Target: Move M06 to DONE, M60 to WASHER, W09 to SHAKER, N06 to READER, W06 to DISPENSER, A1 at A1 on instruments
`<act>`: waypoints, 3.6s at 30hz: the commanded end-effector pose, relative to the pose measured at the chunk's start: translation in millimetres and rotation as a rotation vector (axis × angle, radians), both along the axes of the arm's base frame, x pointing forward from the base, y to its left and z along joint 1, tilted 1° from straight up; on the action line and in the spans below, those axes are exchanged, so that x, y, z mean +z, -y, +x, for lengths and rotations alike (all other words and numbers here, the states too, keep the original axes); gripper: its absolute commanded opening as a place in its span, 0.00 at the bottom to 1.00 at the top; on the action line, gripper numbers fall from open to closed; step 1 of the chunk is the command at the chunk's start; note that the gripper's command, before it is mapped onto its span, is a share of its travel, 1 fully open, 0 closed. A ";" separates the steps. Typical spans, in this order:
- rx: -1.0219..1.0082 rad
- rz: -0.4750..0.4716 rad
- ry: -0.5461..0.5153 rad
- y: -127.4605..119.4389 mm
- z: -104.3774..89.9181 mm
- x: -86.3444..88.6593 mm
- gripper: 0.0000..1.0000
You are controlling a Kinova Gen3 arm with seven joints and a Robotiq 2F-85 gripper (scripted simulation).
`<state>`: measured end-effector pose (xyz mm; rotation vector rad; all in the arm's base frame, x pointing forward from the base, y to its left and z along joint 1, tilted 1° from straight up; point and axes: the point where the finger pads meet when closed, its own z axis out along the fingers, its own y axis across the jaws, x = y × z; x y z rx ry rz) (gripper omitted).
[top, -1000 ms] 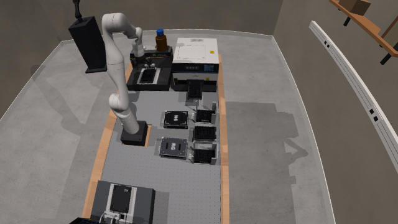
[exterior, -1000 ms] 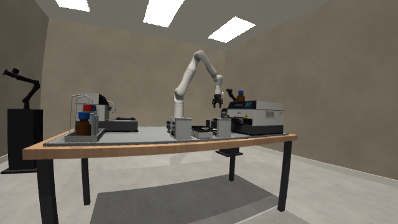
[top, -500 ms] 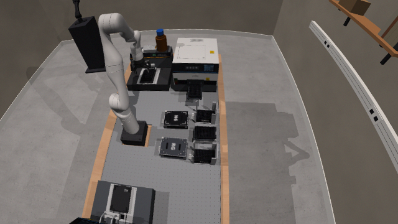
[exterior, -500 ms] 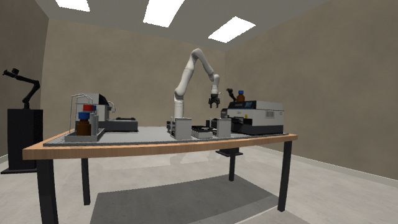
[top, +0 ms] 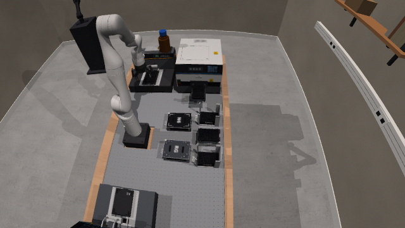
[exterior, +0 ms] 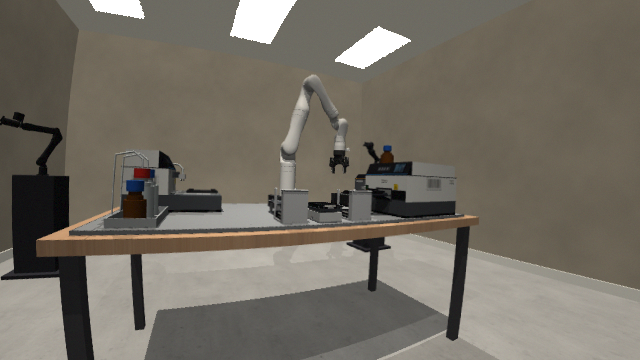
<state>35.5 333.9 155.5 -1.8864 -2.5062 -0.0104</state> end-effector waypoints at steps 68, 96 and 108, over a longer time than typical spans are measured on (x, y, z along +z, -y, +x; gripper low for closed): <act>0.333 0.003 0.002 109.5 156.9 -0.8 1.00; 0.522 0.002 0.004 168.3 203.0 -1.4 1.00; 0.552 0.002 0.004 195.6 222.2 -1.7 1.00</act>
